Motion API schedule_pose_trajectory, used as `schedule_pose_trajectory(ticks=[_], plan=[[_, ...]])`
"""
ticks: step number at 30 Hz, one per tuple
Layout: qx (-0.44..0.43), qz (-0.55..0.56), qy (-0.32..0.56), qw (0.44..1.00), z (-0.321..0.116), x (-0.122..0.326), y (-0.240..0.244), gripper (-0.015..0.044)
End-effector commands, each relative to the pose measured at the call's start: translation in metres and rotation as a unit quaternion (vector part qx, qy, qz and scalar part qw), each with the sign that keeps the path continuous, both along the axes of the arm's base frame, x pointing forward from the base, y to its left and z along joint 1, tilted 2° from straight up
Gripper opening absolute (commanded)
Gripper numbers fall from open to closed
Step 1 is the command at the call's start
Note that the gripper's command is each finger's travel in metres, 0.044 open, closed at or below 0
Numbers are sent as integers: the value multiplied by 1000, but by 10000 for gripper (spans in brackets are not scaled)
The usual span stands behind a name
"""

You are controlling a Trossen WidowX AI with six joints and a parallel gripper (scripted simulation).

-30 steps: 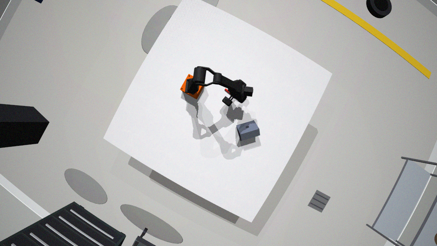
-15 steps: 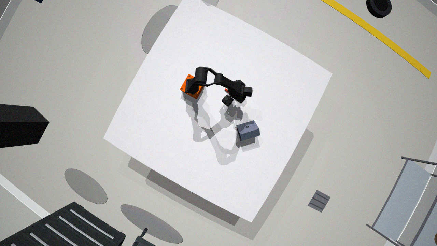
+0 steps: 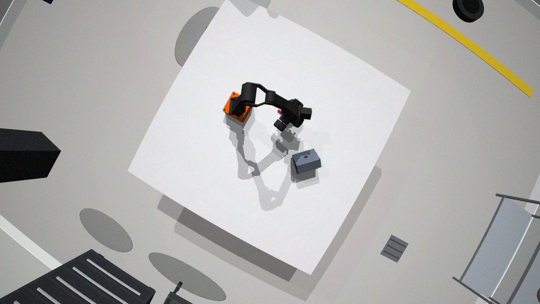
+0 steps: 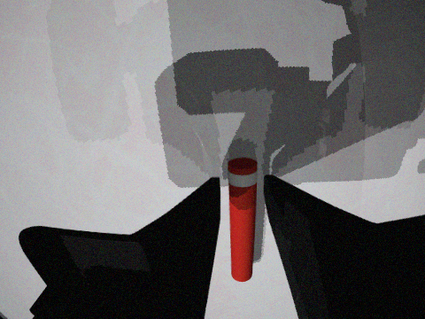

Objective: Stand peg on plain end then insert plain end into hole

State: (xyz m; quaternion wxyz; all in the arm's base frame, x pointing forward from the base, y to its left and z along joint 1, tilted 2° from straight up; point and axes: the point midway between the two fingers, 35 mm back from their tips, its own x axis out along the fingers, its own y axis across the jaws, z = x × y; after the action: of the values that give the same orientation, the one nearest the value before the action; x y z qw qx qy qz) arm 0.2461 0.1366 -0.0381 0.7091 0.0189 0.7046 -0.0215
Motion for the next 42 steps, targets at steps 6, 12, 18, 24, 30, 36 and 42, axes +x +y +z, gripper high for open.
schedule_pose_trajectory(ticks=[6,12,18,24,30,36,42], plan=[[-1,-2,-1,1000,-1,0,0,57],[-1,-2,-1,1000,-1,0,0,49],[-1,-1,-4,1000,0,0,0,49],[-2,0,-29,1000,4,-2,0,49],[-3,0,-59,998,8,-5,1,49],[-5,0,-85,996,11,-7,1,49],[-6,1,-111,994,14,-10,1,49]])
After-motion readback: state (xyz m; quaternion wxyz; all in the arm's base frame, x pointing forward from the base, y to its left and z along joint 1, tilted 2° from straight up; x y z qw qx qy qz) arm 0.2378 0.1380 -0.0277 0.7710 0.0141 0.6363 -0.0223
